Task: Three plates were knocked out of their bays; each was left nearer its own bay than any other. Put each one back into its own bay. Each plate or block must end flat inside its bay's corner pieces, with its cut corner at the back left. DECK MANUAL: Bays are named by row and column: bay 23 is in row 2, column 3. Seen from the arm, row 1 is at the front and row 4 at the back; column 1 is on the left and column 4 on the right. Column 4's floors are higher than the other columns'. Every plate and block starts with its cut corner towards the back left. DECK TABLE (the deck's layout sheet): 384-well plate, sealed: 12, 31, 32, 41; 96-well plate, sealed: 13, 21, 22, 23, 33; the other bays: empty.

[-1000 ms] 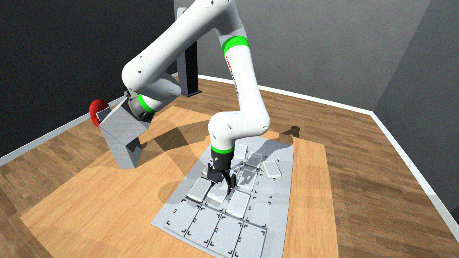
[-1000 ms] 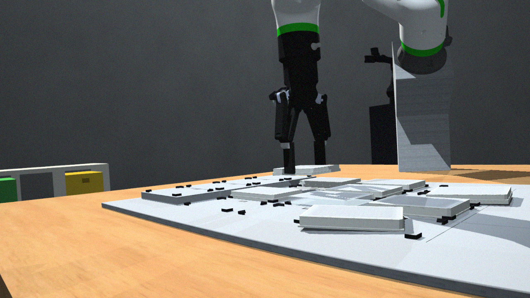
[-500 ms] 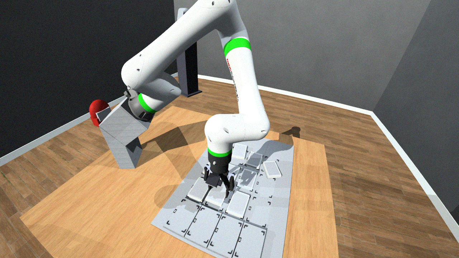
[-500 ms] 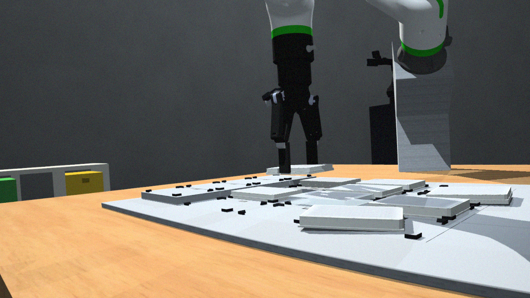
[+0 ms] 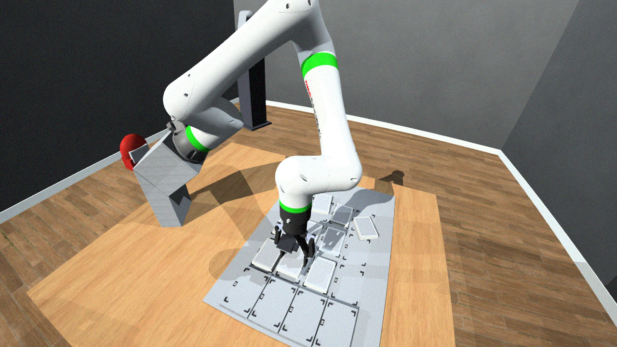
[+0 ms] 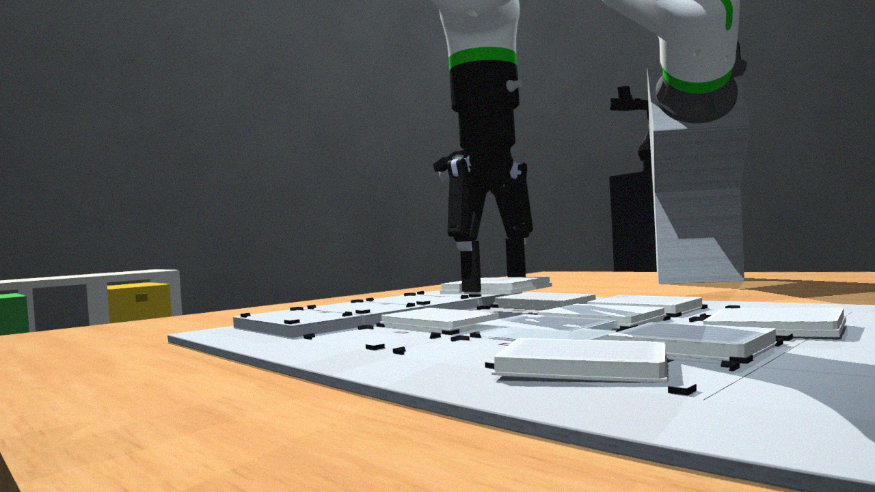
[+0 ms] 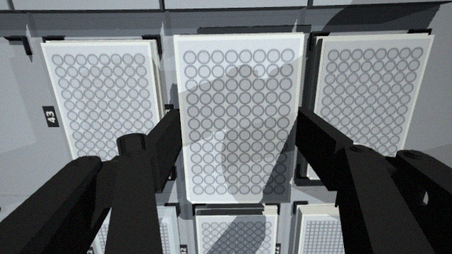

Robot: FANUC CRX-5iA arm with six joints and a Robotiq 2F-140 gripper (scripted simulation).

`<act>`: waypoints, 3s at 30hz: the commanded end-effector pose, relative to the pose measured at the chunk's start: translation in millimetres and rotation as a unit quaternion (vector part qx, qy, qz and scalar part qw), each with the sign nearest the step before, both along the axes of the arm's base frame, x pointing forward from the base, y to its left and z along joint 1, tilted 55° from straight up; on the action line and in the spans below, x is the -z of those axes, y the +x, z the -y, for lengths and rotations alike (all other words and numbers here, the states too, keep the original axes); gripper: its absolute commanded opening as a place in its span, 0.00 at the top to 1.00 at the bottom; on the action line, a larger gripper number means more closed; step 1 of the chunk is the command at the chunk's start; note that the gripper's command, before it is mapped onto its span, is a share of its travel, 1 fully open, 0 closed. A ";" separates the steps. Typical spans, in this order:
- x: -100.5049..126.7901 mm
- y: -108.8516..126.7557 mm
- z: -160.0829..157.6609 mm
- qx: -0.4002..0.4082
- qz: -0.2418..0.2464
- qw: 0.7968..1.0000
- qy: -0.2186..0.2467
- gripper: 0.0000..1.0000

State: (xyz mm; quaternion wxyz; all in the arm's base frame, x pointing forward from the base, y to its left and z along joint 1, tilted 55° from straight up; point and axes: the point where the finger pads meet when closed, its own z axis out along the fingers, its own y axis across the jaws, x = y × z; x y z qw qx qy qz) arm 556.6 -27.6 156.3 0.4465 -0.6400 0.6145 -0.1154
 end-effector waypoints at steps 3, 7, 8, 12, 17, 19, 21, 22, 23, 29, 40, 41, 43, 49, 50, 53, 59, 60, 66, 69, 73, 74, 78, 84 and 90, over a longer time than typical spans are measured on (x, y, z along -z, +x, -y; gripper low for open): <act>2.4 4.1 -2.0 0.000 0.001 1.000 0.000 0.90; 5.4 7.8 -4.4 0.000 0.001 1.000 0.000 0.90; 6.1 8.7 -5.0 0.000 0.001 1.000 0.000 0.90; 7.6 10.6 -6.3 0.000 0.001 1.000 0.000 0.90; 9.1 12.5 -7.6 0.000 0.001 1.000 0.000 0.90; 9.1 12.5 -7.5 0.000 0.001 1.000 0.000 0.90; 9.1 12.5 -7.7 0.000 0.001 1.000 0.000 0.90; 9.1 12.5 -7.7 0.000 0.001 1.000 0.000 0.90; 9.1 12.5 -7.7 0.000 0.001 1.000 0.000 0.90; 9.0 12.5 -7.8 0.000 0.001 1.000 0.000 0.90; 9.0 12.4 -7.9 0.000 0.001 1.000 0.000 0.90; 9.0 12.4 -7.9 0.000 0.001 1.000 0.000 0.90; 9.0 12.4 -7.9 0.000 0.001 1.000 0.000 0.90; 9.0 12.4 -7.9 0.000 0.001 1.000 0.000 0.90; 9.0 12.4 -7.9 0.000 0.001 1.000 0.000 0.90; 9.0 12.4 -7.9 0.000 0.001 1.000 0.000 0.90; 8.9 12.4 -8.0 0.000 0.001 1.000 0.000 0.90; 8.9 12.4 -8.0 0.000 0.001 1.000 0.000 0.90; 9.7 13.3 -8.6 0.000 0.001 1.000 0.000 0.90; 10.2 14.0 -9.1 0.000 0.001 1.000 0.000 0.90; 10.9 15.0 -9.6 0.000 0.001 1.000 0.000 0.90; 11.1 15.2 -9.8 0.000 0.001 1.000 0.000 0.90; 11.7 15.9 -10.2 0.000 0.001 1.000 0.000 0.90; 12.7 17.1 -10.9 0.000 0.001 1.000 0.000 0.90; 13.8 18.5 -11.8 0.000 0.001 1.000 0.000 0.90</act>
